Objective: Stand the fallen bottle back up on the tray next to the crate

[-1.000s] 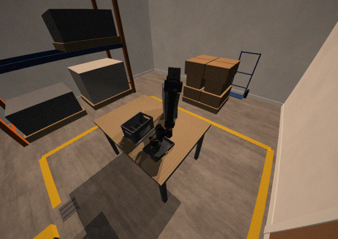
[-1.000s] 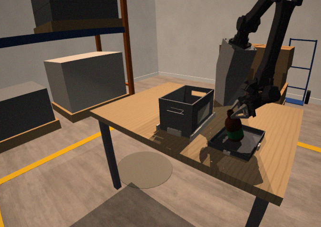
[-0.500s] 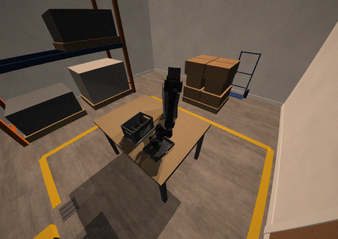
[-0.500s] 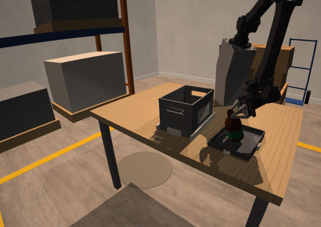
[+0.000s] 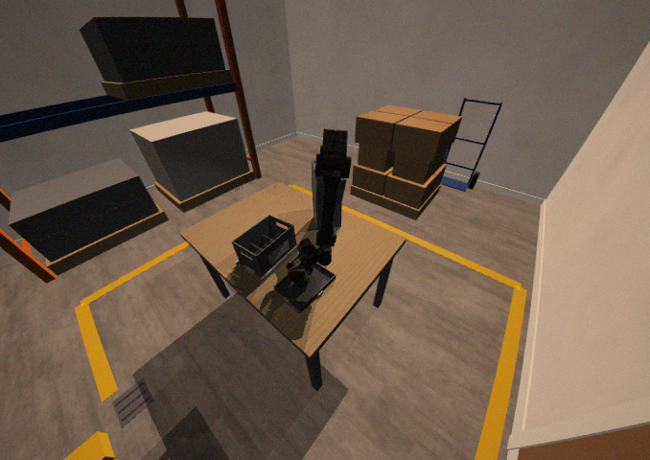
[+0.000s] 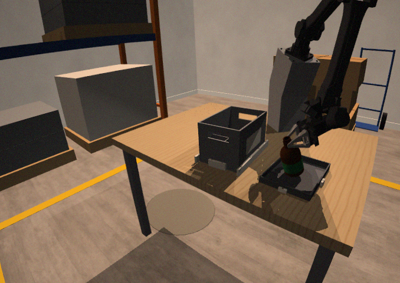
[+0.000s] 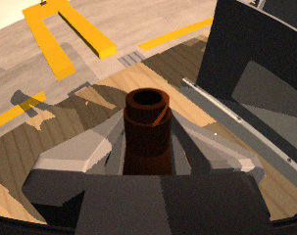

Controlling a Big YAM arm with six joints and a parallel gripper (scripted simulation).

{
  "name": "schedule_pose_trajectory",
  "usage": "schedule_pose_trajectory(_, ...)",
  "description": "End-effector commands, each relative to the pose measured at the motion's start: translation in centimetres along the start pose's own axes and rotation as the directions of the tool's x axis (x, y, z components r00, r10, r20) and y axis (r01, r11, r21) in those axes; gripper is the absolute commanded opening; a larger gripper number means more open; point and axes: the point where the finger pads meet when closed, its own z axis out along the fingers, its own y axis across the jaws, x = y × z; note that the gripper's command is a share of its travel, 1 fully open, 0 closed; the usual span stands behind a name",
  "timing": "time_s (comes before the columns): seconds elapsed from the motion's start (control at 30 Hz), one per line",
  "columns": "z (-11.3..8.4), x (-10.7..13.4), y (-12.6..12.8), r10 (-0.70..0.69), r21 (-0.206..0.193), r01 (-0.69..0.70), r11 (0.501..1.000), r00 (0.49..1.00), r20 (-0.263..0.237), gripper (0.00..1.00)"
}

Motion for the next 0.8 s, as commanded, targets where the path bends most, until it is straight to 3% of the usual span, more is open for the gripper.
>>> schedule_pose_trajectory(0.0,-0.48,0.29,0.47,0.022,-0.016,-0.022,1.0,1.0,0.008,0.0)
schedule_pose_trajectory(0.03,-0.48,0.29,0.47,0.022,-0.016,-0.022,1.0,1.0,0.008,1.0)
schedule_pose_trajectory(0.77,-0.39,0.3,0.35,0.019,-0.014,-0.019,1.0,1.0,0.005,1.0)
